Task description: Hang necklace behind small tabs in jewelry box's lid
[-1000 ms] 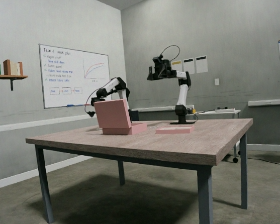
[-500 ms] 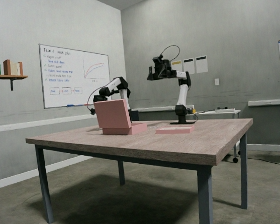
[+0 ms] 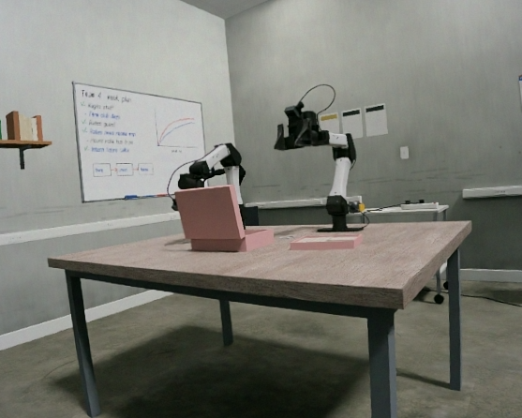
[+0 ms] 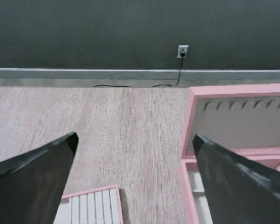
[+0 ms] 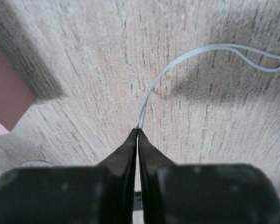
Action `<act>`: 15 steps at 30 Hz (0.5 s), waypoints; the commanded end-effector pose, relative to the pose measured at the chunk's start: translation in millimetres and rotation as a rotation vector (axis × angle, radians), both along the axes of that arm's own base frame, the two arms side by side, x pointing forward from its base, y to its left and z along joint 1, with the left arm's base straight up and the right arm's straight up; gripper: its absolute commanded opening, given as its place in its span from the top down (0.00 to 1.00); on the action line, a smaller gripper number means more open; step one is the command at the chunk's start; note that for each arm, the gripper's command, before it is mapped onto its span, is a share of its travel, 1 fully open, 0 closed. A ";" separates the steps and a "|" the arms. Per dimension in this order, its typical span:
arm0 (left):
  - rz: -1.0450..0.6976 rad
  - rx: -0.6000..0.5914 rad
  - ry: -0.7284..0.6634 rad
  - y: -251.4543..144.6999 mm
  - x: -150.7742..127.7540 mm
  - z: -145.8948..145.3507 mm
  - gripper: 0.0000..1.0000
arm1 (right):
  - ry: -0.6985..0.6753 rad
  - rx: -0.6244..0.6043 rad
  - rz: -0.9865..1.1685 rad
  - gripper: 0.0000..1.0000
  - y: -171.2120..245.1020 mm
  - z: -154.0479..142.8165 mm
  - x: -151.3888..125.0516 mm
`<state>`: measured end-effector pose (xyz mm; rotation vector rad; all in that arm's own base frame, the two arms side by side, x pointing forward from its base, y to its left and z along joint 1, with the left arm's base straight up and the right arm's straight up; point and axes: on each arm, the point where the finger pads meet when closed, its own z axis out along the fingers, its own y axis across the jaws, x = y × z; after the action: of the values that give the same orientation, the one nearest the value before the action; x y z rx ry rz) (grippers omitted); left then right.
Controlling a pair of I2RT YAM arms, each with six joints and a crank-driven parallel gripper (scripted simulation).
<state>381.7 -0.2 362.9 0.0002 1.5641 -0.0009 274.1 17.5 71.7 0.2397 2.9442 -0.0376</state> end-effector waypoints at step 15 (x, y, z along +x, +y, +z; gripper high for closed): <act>0.008 -0.002 -0.018 1.6 -0.6 7.3 0.00 | -0.138 -0.080 0.229 1.00 -3.5 13.9 6.0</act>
<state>381.7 -0.2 362.9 0.0002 1.5641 -0.0009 273.4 15.5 78.0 -0.0115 2.8740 -0.0765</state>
